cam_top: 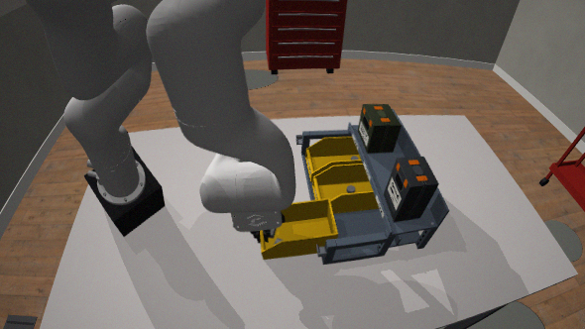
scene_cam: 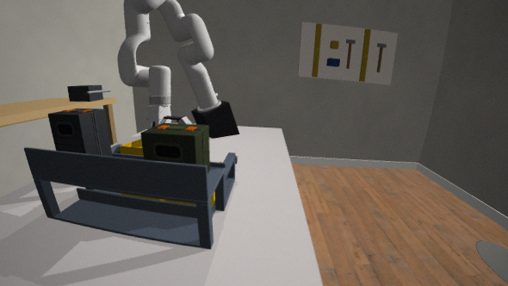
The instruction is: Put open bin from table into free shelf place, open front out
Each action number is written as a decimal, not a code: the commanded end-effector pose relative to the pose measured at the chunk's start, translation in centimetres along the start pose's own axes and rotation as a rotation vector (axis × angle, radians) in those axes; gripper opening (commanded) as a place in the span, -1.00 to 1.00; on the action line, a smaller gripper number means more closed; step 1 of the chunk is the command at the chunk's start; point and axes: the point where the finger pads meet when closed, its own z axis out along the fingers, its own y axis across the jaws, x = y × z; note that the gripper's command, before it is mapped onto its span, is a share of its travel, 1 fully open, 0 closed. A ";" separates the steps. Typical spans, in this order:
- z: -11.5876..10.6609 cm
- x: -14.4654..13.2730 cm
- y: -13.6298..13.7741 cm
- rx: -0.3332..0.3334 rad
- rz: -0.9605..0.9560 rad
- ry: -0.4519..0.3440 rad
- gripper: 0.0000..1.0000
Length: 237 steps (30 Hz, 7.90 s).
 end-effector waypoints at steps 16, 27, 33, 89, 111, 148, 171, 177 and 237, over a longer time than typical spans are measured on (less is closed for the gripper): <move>-0.8 0.0 0.1 -0.002 0.000 0.000 -1.00; -2.0 0.0 0.3 -0.002 0.000 0.000 -1.00; -2.0 0.0 0.3 -0.002 0.000 0.000 -1.00; -1.7 0.0 0.2 0.046 0.000 0.000 -1.00; -1.7 0.0 0.2 0.082 0.000 0.000 -1.00; -1.6 0.0 2.2 0.082 0.000 0.000 -1.00; -1.5 0.0 3.4 0.081 0.000 0.000 -1.00; -1.4 0.0 4.2 0.081 0.000 0.000 -1.00; -1.2 0.0 7.2 0.081 0.000 0.000 -1.00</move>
